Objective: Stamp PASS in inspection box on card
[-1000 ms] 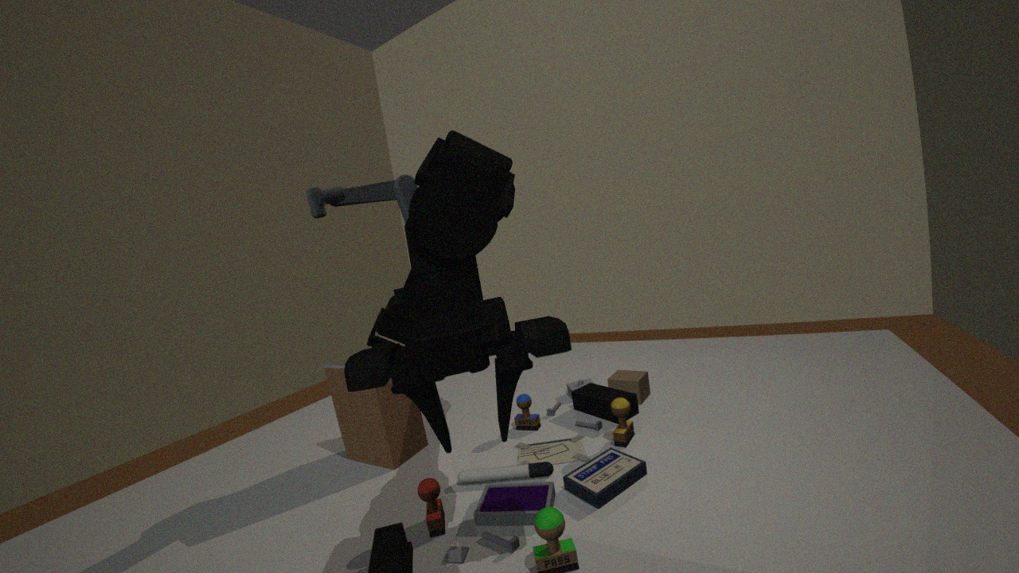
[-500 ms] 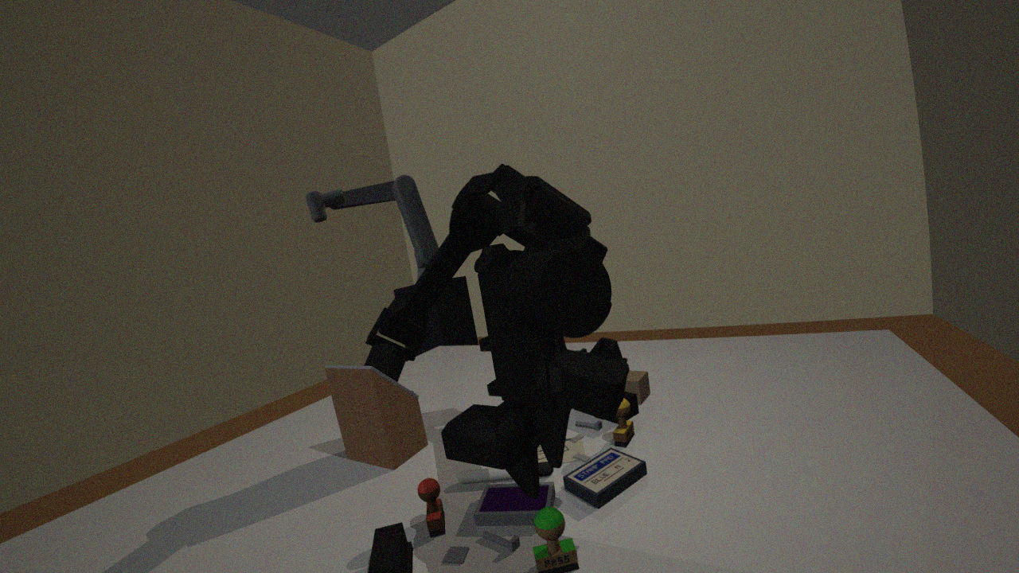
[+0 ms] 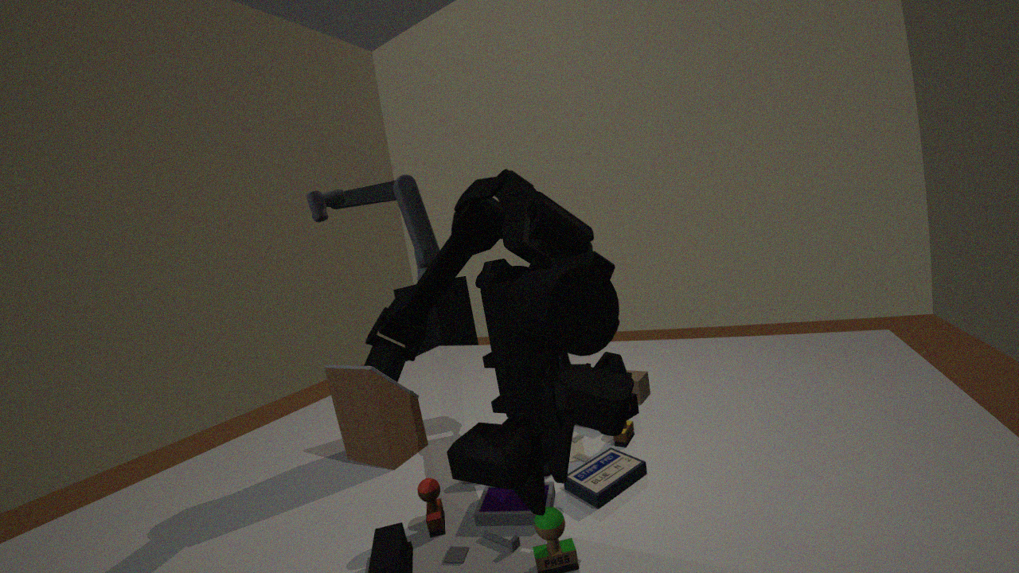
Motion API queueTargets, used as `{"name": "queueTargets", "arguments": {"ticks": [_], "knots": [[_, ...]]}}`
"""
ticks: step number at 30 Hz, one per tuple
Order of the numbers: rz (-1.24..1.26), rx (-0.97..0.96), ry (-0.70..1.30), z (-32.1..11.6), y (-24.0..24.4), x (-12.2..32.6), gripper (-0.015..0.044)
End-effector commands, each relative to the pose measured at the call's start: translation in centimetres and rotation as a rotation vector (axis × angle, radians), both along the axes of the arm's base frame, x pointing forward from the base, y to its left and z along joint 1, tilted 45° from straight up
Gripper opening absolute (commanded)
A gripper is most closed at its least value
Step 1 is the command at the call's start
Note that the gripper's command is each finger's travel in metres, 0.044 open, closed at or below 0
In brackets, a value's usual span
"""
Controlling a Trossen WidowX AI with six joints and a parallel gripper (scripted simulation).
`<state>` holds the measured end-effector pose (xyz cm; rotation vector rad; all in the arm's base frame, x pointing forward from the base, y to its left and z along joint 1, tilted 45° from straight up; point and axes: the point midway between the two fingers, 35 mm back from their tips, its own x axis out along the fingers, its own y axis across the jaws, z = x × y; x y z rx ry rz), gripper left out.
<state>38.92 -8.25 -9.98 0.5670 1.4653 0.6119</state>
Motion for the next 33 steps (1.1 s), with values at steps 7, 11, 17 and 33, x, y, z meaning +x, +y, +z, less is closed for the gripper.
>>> {"name": "queueTargets", "arguments": {"ticks": [7,11,17,33], "knots": [[-0.001,0.012,0.016,-1.6,1.4,-0.3,0.0228],[-0.001,0.012,0.016,-2.1,1.9,-0.4,0.0228],[-0.001,0.013,0.016,-2.8,2.6,-0.4,0.0228],[-0.001,0.015,0.016,-4.4,4.3,-0.6,0.0228]]}}
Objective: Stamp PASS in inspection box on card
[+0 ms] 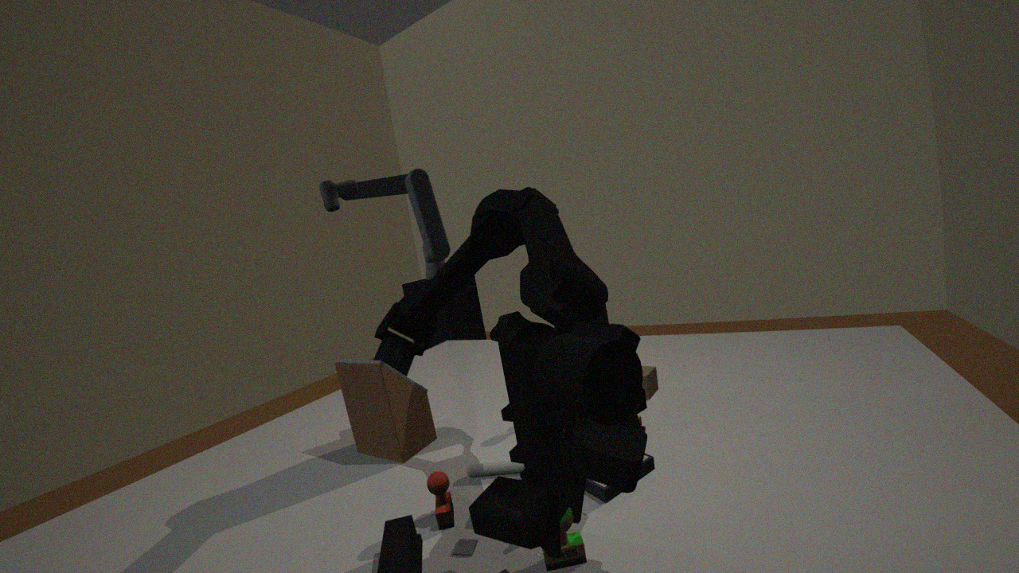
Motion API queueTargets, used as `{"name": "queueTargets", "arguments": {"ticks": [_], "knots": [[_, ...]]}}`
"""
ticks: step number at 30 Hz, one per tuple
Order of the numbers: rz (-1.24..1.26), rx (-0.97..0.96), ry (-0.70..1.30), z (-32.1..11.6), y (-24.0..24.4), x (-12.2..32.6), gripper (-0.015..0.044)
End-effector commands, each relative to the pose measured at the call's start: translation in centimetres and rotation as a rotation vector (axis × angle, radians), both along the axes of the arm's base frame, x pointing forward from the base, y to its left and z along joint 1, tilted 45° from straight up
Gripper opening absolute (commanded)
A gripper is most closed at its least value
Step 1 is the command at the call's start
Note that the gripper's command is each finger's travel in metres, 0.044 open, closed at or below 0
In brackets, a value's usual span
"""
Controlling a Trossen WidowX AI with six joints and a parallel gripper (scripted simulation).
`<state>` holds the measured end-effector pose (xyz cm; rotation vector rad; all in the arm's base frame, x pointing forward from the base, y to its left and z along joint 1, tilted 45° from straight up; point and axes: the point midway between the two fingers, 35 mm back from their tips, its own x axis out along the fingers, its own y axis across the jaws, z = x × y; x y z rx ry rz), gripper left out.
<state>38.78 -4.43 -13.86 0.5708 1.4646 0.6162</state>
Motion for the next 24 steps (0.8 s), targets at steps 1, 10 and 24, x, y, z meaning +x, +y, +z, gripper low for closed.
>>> {"name": "queueTargets", "arguments": {"ticks": [1,10,24], "knots": [[-0.001,0.010,0.016,-0.55,0.47,-0.45,0.0228],[-0.001,0.010,0.016,-0.55,0.47,-0.45,0.0228],[0.002,0.004,0.009,-0.35,0.32,-0.27,0.0142]]}}
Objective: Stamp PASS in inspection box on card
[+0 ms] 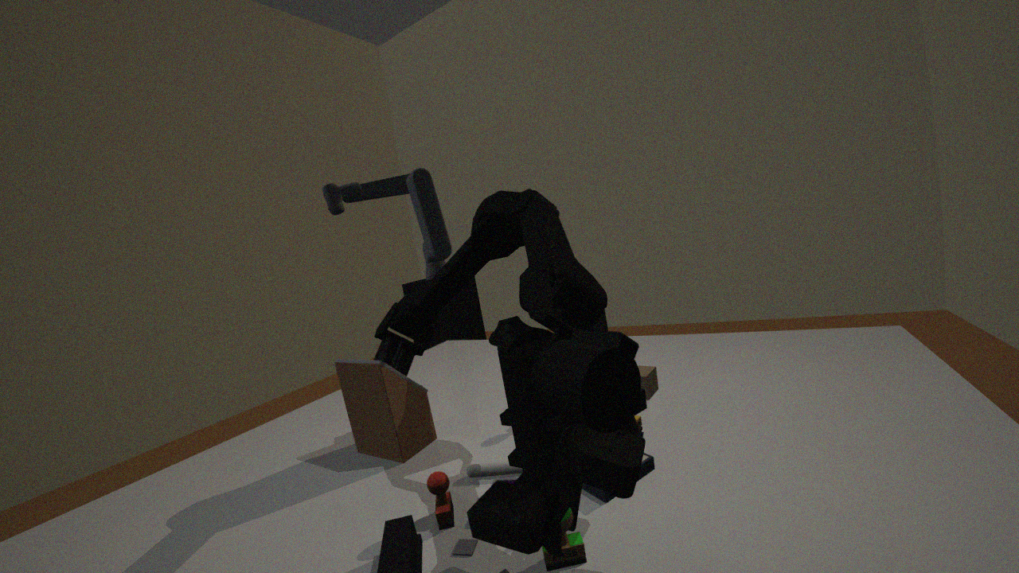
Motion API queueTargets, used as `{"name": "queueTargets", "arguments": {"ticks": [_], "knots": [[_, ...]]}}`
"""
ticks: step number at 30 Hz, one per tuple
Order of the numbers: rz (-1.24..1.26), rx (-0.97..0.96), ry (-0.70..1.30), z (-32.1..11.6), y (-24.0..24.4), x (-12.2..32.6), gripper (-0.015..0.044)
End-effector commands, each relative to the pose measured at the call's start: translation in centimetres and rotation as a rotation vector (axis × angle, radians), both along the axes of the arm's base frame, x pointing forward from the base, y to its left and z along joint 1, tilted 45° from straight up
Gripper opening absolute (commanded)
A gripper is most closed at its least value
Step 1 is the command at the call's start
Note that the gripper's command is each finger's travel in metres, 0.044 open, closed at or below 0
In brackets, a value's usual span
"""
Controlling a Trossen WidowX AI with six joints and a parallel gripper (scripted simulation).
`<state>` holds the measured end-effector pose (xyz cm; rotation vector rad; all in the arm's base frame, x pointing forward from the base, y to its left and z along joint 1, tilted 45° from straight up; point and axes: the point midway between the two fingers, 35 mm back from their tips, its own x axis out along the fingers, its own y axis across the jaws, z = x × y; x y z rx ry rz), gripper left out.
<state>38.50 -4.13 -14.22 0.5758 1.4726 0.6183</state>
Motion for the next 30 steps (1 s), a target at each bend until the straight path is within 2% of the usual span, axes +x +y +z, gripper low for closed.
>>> {"name": "queueTargets", "arguments": {"ticks": [1,7,11,30], "knots": [[0.000,0.000,0.000,0.01,0.02,0.01,0.0135],[0.000,0.000,0.000,0.01,0.02,0.01,0.0095],[0.000,0.000,0.000,0.09,-0.07,0.02,0.0000],[0.000,-0.001,0.000,0.72,-0.74,0.10,0.0000]]}}
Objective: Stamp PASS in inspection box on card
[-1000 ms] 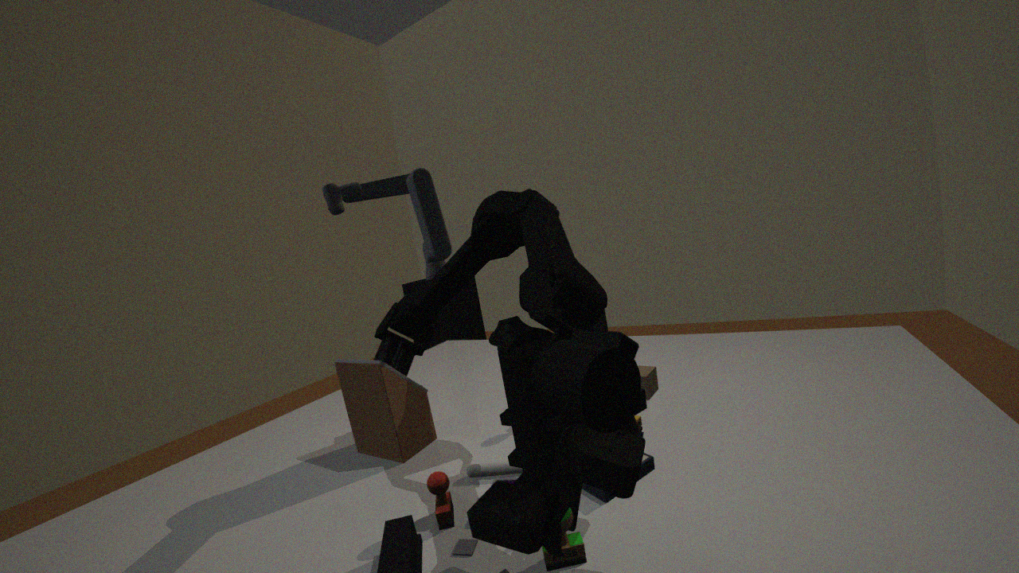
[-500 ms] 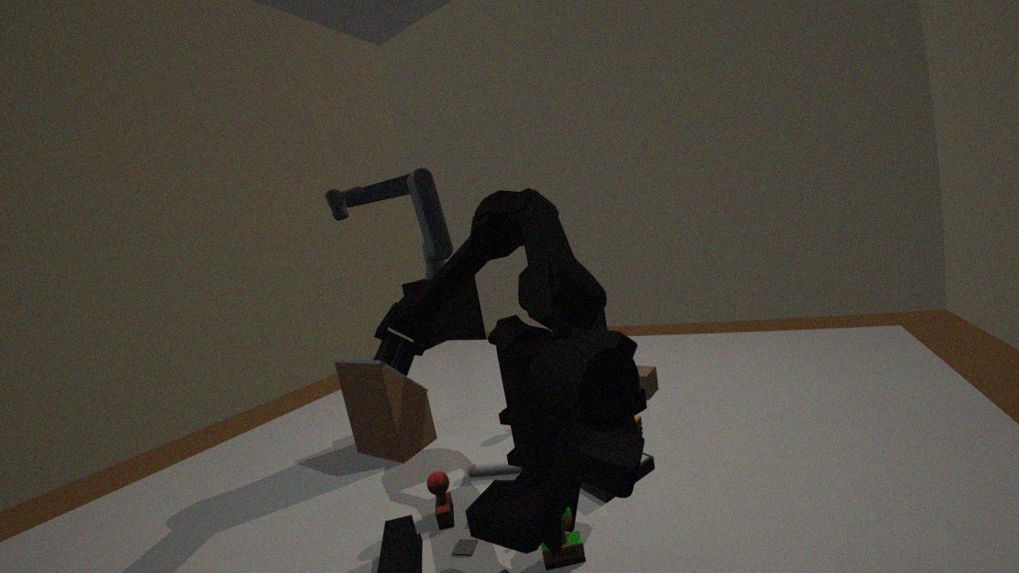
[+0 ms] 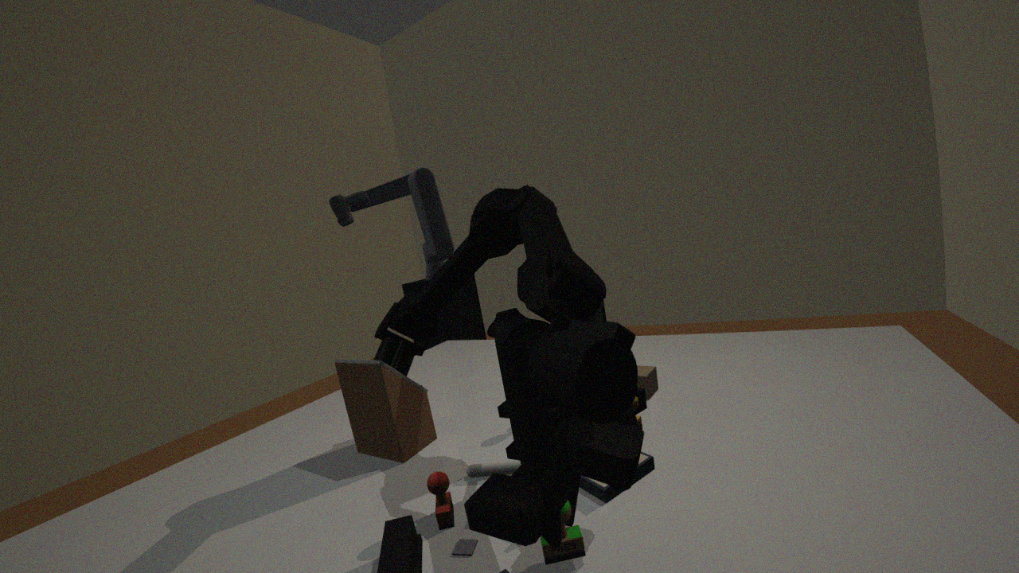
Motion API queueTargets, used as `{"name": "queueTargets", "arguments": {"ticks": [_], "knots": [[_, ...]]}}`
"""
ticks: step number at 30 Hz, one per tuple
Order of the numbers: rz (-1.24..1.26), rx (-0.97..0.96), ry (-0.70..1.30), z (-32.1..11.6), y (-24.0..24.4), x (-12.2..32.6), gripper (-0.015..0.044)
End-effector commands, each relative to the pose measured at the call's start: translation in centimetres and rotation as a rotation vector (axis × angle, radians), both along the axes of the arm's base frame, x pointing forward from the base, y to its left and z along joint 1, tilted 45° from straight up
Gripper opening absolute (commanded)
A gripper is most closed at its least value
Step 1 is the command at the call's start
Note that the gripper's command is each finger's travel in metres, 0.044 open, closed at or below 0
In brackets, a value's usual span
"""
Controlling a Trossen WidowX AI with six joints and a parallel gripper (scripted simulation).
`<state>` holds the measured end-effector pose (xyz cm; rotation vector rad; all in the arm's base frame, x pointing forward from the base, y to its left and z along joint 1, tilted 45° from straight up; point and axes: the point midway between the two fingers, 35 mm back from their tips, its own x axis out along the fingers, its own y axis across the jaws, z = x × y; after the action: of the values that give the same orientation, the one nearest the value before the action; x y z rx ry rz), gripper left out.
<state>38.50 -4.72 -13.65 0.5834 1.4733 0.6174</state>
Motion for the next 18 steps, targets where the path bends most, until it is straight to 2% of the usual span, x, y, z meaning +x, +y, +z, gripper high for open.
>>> {"name": "queueTargets", "arguments": {"ticks": [1,18], "knots": [[0.004,-0.005,-0.004,0.19,-0.19,0.11,0.0000],[0.004,-0.006,-0.004,0.76,-0.78,0.16,0.0000]]}}
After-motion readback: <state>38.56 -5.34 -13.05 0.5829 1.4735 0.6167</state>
